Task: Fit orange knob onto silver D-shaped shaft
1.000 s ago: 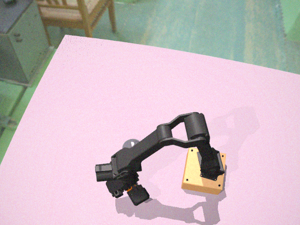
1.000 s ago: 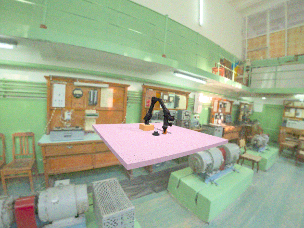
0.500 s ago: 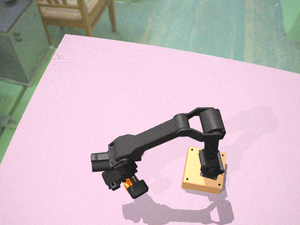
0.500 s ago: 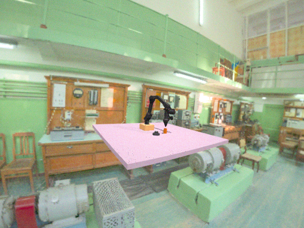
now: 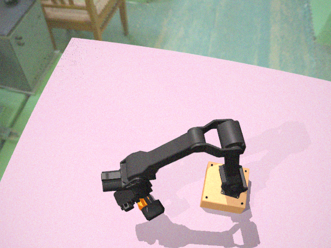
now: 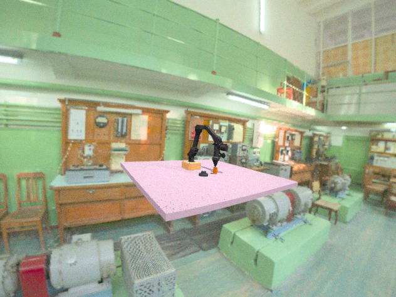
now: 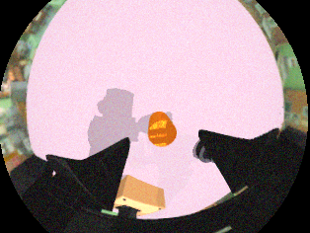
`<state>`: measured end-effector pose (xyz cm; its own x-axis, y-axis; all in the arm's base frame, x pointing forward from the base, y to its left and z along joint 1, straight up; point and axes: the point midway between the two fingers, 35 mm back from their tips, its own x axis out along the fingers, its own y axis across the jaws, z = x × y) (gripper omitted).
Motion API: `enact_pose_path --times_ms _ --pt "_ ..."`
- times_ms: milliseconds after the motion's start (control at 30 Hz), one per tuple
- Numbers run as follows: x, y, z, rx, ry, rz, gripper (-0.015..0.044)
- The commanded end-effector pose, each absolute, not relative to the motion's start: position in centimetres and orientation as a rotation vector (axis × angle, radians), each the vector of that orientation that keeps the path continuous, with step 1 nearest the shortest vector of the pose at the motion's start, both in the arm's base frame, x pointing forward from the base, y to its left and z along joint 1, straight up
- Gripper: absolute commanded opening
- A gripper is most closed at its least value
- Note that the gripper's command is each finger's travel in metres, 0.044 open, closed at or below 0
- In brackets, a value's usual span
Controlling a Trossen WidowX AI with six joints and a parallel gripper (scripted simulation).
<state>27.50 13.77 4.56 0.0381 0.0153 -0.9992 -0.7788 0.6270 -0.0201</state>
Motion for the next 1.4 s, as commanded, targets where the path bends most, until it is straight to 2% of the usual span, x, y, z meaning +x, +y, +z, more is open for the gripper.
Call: enact_pose_path --times_ms 0,1200,1367 --pt "27.4 13.8 3.6 -0.696 1.421 0.697 0.0440" --pt "27.4 13.8 -1.9 -0.696 1.422 0.697 0.0440" --pt "27.4 13.8 -1.9 -0.696 1.422 0.697 0.0309"
